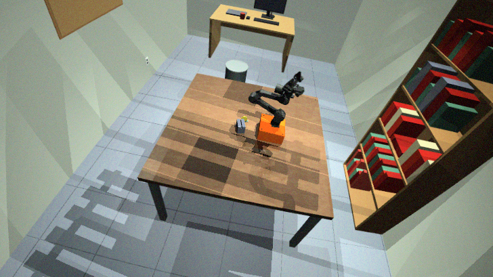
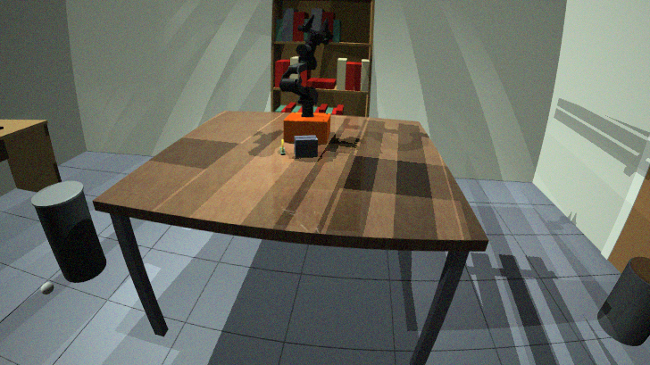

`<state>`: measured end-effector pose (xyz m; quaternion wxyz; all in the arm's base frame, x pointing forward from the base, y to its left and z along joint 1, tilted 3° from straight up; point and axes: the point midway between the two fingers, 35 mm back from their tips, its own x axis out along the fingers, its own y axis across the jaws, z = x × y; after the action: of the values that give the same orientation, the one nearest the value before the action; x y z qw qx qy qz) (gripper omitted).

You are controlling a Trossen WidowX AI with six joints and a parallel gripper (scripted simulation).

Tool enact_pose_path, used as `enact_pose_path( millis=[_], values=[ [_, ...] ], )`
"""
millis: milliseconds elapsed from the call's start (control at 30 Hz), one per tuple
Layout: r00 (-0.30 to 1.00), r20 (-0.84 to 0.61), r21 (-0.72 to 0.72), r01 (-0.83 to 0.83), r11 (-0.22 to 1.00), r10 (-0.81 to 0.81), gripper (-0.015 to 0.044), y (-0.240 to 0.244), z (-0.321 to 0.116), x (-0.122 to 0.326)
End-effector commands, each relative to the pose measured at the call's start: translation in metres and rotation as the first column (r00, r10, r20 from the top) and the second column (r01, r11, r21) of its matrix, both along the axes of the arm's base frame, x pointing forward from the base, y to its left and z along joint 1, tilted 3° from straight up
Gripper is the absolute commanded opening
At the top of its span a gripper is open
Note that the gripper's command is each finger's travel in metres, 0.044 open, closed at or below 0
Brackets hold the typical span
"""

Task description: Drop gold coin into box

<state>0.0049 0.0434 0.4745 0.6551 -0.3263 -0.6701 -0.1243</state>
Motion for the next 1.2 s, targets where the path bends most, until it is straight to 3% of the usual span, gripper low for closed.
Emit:
enact_pose_path(
  millis=[0,133,267,400,500,667,833,1000,1167],
  values=[
    [1.000,0.009,-0.002,0.015,1.000,-0.015,0.0374,0.001,0.000,-0.001],
    [0.935,0.195,-0.024,0.307,0.952,-0.296,0.0269,0.016,0.005,-0.030],
    [0.716,0.411,0.014,0.614,0.789,-0.564,0.0164,0.047,0.005,-0.056],
    [0.393,0.590,0.114,0.825,0.554,-0.706,0.0161,0.087,-0.002,-0.070],
    [0.119,0.688,0.219,0.907,0.361,-0.716,0.0161,0.121,-0.012,-0.072],
    [-0.322,0.764,0.433,0.899,0.074,-0.559,0.0161,0.177,-0.035,-0.054],
    [-0.655,0.718,0.654,0.751,-0.091,-0.236,0.0161,0.226,-0.067,-0.014],
    [-0.816,0.561,0.828,0.554,-0.089,0.143,0.0161,0.258,-0.106,0.046],
    [-0.817,0.339,0.911,0.408,0.052,0.467,0.0161,0.268,-0.150,0.116]
  ],
)
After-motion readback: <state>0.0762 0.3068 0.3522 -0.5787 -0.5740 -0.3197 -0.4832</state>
